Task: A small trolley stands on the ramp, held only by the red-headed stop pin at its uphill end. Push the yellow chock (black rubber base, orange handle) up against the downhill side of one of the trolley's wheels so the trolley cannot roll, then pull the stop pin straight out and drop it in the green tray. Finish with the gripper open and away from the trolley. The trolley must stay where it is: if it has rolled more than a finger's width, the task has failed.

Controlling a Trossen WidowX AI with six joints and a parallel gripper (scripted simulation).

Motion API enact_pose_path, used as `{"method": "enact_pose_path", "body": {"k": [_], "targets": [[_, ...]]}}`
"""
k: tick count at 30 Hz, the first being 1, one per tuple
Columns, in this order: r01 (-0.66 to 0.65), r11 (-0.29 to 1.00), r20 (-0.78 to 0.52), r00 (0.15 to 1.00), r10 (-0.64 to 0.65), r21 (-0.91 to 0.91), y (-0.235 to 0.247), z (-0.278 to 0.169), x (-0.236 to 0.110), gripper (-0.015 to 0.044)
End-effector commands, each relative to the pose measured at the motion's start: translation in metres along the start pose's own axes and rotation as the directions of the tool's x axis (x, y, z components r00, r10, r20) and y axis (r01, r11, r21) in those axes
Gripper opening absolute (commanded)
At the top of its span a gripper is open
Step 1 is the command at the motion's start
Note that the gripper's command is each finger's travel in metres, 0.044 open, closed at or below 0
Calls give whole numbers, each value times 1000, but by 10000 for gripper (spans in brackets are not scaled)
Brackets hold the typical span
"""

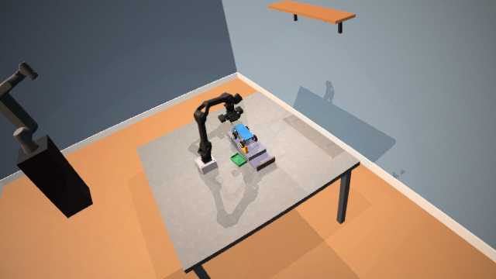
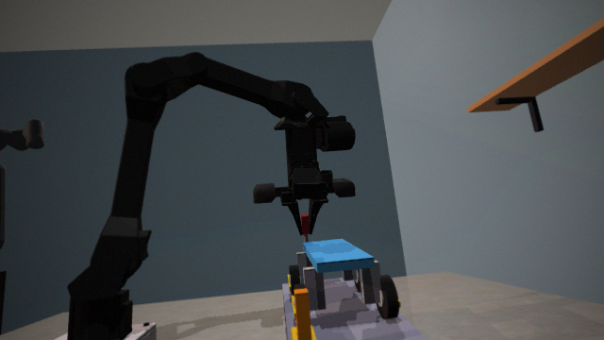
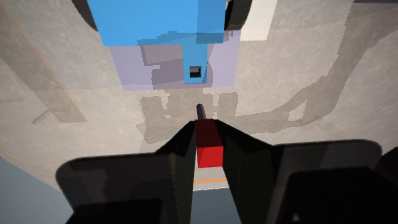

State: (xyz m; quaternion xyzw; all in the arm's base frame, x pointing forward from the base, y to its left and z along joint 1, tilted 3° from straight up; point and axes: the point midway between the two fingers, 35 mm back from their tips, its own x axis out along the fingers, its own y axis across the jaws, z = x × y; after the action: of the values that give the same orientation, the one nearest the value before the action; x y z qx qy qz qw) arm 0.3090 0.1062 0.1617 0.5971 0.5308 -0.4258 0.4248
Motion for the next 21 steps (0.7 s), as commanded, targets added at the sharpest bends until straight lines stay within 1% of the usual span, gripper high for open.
{"method": "enact_pose_path", "body": {"k": [1, 21], "targets": [[-6, 1000, 2, 1000, 6, 4, -8, -1, -1, 0], [-1, 1000, 1, 1000, 1, 5, -76, -3, 3, 0]]}}
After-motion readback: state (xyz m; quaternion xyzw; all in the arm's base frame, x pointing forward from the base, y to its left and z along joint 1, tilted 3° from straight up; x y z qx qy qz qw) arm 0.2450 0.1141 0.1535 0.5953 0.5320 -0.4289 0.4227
